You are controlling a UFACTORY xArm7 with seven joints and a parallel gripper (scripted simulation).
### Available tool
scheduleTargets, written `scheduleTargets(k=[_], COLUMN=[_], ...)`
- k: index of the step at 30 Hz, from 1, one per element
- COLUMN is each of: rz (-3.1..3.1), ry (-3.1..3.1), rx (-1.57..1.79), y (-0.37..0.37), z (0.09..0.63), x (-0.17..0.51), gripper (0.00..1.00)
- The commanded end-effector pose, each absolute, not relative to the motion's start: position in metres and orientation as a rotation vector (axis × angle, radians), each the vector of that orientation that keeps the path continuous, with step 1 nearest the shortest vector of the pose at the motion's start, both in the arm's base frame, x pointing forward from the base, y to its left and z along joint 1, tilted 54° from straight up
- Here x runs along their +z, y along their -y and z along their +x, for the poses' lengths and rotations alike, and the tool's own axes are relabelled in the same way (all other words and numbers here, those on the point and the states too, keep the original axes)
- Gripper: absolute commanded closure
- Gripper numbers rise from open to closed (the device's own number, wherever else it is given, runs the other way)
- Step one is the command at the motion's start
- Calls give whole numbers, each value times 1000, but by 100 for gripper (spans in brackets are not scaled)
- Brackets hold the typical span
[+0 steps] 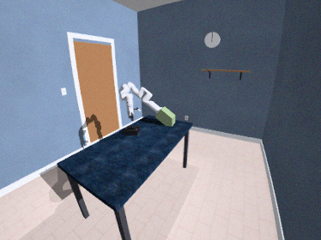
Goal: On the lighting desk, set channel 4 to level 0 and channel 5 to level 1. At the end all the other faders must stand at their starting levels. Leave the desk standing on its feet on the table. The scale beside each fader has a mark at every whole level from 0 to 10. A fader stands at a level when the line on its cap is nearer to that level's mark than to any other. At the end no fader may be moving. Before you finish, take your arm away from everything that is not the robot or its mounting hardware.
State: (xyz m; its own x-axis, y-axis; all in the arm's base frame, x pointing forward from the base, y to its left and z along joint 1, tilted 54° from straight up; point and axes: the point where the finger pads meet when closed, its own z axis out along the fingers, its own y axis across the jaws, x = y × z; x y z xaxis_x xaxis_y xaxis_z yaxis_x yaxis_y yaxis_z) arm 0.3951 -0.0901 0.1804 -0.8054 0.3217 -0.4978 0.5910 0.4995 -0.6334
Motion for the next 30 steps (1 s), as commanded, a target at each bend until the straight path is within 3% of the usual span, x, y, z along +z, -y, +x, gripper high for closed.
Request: scheduleTargets(k=[1,30], rz=[1050,1974], ry=[-2222,-1157], rx=[-1097,-514], y=[100,141], z=[393,373], x=[176,151], gripper=[0,0])
